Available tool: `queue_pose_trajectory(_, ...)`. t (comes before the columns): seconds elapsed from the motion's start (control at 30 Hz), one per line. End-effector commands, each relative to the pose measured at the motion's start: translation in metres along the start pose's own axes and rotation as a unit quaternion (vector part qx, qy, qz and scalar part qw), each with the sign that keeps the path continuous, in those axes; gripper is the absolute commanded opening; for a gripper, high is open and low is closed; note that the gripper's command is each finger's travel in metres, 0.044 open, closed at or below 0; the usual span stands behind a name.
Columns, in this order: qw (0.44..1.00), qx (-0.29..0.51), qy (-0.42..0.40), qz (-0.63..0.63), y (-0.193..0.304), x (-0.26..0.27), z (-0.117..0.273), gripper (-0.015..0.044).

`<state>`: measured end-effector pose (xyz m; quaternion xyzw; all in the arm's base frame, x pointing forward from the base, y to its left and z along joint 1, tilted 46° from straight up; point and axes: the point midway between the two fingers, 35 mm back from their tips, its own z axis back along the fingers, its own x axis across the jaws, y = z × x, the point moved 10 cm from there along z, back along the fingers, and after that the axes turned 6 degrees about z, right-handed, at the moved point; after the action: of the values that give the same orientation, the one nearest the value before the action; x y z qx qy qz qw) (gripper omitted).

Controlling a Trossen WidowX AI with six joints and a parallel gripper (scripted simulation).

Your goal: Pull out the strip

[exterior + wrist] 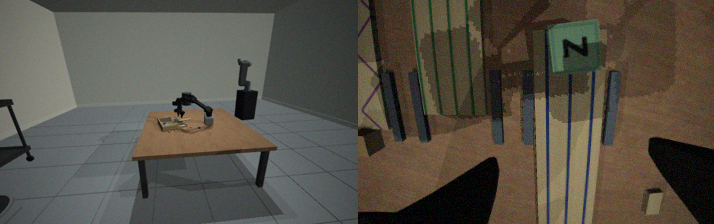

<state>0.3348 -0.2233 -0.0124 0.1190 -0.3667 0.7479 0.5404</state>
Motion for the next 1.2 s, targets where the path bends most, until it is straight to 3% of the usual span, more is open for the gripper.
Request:
queue_pose_trajectory(0.0, 1.000, -0.002, -0.001, -0.003, -0.014, -0.005, 0.002, 0.0440)
queue_pose_trajectory(0.4, 1.000, -0.002, -0.001, -0.002, -0.057, -0.016, 0.010, 0.0440)
queue_pose_trajectory(0.67, 1.000, -0.002, -0.001, -0.002, -0.058, -0.016, 0.000, 0.0250)
queue_pose_trajectory(1.17, 1.000, -0.003, -0.001, -0.002, -0.058, -0.016, -0.025, 0.0250)
